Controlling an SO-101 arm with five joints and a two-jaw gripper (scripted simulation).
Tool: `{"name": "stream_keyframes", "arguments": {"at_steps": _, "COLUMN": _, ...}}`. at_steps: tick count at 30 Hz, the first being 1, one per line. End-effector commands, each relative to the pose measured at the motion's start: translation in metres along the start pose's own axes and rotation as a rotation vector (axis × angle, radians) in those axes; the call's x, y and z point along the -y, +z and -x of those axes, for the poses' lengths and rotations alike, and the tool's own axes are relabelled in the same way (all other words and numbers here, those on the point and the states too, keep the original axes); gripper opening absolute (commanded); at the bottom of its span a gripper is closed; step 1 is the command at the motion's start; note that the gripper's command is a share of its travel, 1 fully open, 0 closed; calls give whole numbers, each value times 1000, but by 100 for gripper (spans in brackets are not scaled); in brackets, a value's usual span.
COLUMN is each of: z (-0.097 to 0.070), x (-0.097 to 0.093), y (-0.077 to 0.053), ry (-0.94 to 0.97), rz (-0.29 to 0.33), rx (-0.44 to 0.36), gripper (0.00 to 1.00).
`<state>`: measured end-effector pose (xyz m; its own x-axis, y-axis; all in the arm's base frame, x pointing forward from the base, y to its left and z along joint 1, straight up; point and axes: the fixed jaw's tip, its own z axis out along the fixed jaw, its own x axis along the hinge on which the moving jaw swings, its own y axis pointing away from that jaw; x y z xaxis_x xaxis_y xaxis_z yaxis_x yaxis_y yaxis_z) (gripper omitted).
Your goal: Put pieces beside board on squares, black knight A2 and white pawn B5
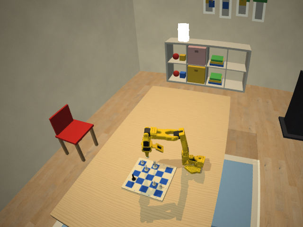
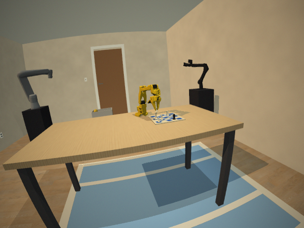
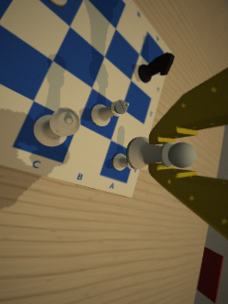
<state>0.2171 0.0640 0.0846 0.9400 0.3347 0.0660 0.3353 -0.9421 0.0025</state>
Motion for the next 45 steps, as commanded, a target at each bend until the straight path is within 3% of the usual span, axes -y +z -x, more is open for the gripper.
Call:
{"name": "stream_keyframes", "arguments": {"at_steps": 1, "z": 0, "x": -1, "y": 2, "ry": -4, "rz": -1, "rx": 13, "gripper": 0}}
{"name": "stream_keyframes", "arguments": {"at_steps": 45, "z": 5, "x": 0, "y": 9, "ry": -4, "rz": -2, "rx": 40, "gripper": 0}}
